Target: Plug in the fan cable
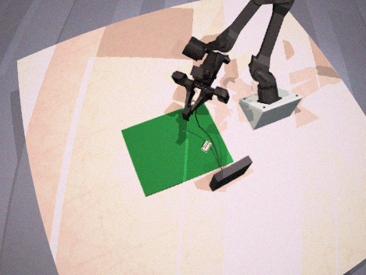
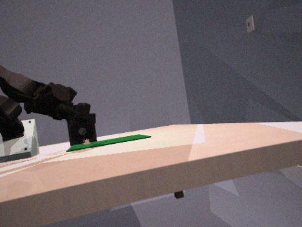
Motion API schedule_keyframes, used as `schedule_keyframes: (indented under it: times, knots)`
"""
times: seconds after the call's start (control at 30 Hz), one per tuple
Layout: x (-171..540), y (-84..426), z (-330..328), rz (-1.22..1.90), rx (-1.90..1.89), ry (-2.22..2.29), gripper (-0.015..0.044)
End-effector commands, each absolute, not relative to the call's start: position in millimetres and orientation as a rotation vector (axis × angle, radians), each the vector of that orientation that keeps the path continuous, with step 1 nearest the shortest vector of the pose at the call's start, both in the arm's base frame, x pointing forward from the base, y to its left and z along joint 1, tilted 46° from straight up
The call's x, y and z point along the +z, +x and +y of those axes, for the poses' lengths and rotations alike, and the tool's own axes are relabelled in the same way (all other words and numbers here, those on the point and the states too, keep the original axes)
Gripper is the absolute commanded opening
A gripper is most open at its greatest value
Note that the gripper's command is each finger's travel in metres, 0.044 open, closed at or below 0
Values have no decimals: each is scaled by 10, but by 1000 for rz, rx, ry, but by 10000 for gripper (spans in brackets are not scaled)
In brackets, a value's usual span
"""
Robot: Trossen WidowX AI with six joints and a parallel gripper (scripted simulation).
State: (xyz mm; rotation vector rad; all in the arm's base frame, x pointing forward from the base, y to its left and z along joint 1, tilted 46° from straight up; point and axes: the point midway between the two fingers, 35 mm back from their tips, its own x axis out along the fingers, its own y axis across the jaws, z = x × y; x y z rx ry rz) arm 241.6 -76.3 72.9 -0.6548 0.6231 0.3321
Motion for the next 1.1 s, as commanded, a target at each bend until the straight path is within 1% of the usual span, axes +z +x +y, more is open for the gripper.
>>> schedule_keyframes:
  times: [0.0,0.23,1.07]
  knots:
    - [782,2395,-759,544,331,-716,0]
    - [832,2362,-758,466,324,-782,0]
    - [875,2377,-696,492,325,-762,0]
